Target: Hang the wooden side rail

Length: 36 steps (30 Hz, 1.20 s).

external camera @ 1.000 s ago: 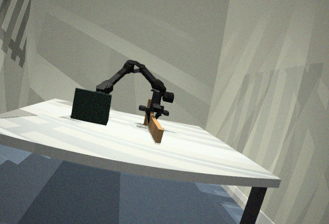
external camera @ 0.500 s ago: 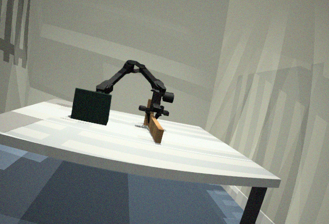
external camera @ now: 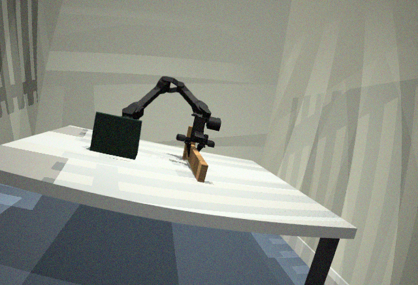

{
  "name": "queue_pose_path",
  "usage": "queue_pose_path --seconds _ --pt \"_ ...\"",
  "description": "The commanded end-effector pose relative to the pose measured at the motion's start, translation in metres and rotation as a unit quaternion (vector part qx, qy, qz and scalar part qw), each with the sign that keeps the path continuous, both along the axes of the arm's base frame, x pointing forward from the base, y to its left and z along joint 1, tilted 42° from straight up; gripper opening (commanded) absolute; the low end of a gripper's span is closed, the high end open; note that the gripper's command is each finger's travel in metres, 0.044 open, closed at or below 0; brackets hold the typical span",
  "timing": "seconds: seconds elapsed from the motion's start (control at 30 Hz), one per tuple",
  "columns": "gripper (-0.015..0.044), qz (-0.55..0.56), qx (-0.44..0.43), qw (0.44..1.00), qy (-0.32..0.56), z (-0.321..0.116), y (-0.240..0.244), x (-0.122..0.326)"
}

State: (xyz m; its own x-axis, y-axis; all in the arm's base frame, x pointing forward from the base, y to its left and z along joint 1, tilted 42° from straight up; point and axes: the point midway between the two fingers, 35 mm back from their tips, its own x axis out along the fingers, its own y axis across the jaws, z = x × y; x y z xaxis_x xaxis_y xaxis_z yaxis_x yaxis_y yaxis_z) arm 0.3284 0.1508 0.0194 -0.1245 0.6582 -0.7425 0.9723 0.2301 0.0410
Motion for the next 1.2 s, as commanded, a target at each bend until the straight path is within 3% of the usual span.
queue_pose_path --seconds 0.0,1.17 --pt "0.0000 -0.002 0.001 1.000 -0.008 0.0058 -0.0005 0.0032" --pt "0.0000 -0.002 0.001 1.000 -0.008 0.0082 0.0024 0.0028"
